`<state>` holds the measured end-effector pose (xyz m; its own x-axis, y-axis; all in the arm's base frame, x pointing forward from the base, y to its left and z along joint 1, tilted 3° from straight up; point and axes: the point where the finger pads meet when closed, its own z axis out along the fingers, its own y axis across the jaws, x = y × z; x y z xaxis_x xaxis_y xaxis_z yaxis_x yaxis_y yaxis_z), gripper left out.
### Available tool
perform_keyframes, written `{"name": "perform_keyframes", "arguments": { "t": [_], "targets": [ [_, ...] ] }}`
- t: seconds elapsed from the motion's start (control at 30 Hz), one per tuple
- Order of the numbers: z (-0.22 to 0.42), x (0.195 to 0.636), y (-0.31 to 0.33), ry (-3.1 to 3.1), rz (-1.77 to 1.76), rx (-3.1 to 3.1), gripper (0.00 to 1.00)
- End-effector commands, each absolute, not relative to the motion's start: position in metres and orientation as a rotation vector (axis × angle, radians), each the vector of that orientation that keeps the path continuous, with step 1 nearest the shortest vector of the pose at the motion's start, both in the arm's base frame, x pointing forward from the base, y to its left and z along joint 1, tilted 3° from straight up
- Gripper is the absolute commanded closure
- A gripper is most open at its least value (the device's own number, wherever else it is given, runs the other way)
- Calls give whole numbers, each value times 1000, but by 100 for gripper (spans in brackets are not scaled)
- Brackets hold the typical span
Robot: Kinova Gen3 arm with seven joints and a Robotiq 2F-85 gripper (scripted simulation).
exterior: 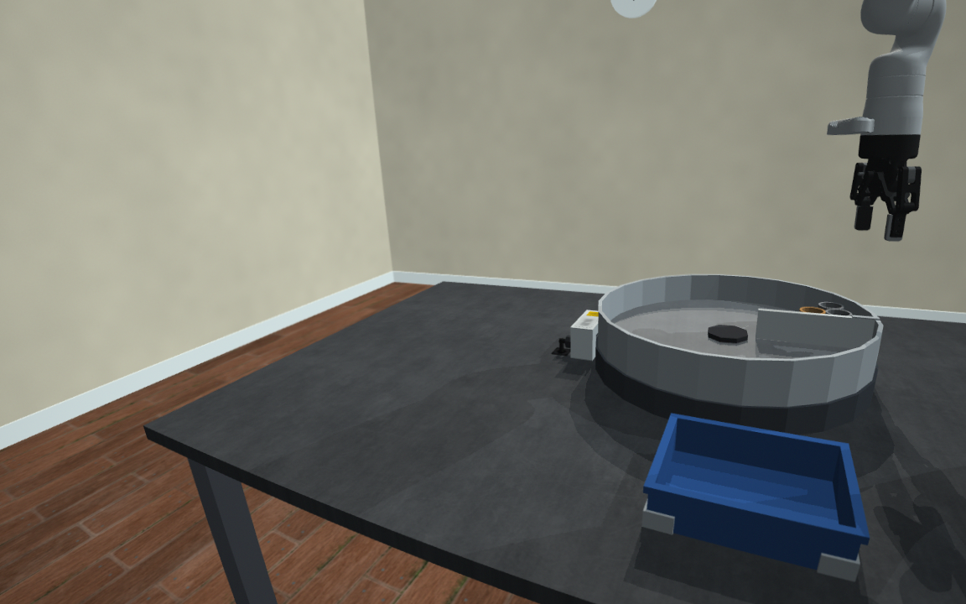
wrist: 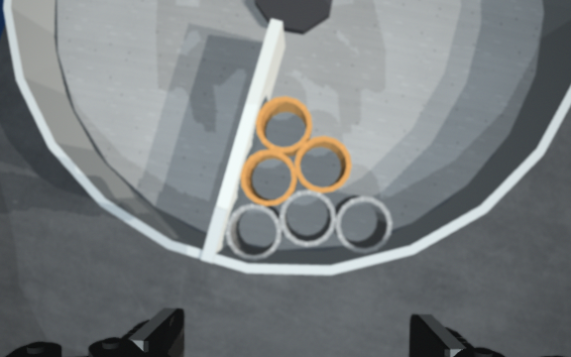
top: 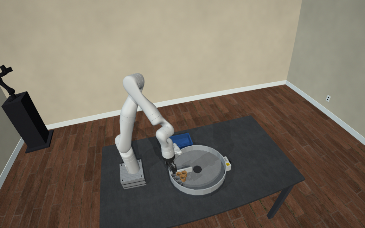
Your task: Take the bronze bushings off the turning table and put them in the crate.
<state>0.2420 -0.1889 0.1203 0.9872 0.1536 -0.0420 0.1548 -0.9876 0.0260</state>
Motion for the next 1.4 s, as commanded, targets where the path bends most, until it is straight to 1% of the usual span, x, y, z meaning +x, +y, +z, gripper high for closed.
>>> {"name": "perform_keyframes", "arguments": {
  "t": [0.0,0.5,0.53,0.67,1.07,1.23,1.37],
  "targets": [
    [121,242,-189,241,-60,3102,0],
    [121,242,-189,241,-60,3102,0],
    [114,250,-191,241,-61,3102,81],
    [88,280,-199,240,-62,3102,81],
    [88,280,-199,240,-62,3102,81],
    [56,317,-208,240,-61,3102,81],
    [56,317,-208,240,-61,3102,81]
  ]
}}
